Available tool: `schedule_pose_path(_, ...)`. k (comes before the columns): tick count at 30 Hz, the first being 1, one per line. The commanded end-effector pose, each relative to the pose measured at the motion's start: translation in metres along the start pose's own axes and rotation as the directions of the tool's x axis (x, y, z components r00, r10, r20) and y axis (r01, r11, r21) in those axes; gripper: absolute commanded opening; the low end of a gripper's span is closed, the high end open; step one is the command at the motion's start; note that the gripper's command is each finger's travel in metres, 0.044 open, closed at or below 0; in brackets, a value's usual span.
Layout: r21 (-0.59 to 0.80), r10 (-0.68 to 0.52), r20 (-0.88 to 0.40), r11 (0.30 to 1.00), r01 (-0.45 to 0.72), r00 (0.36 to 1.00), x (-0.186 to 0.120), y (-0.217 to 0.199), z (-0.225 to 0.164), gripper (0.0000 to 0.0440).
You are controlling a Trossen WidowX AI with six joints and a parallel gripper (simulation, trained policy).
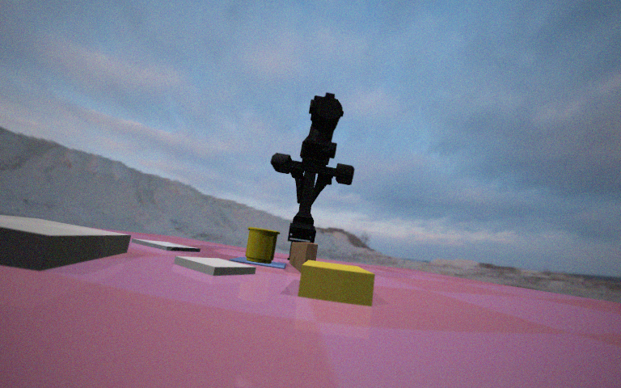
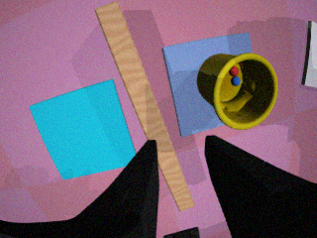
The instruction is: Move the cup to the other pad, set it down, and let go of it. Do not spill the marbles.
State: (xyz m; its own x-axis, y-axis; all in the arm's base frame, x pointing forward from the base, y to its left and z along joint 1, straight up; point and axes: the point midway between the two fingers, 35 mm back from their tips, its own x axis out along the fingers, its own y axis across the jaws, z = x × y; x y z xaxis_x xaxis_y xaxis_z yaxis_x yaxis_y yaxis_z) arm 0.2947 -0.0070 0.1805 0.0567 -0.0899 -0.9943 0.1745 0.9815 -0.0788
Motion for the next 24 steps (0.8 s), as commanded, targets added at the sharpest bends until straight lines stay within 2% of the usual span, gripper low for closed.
schedule_pose_path(1, -0.006, -0.014, -0.032, 1.000, 0.014, 0.999, 0.007, -0.007, -0.001, 0.0119)
schedule_pose_path(24, -0.062, -0.042, -0.145, 0.998, 0.033, 0.988, 0.068, -0.042, -0.006, 0.0173)
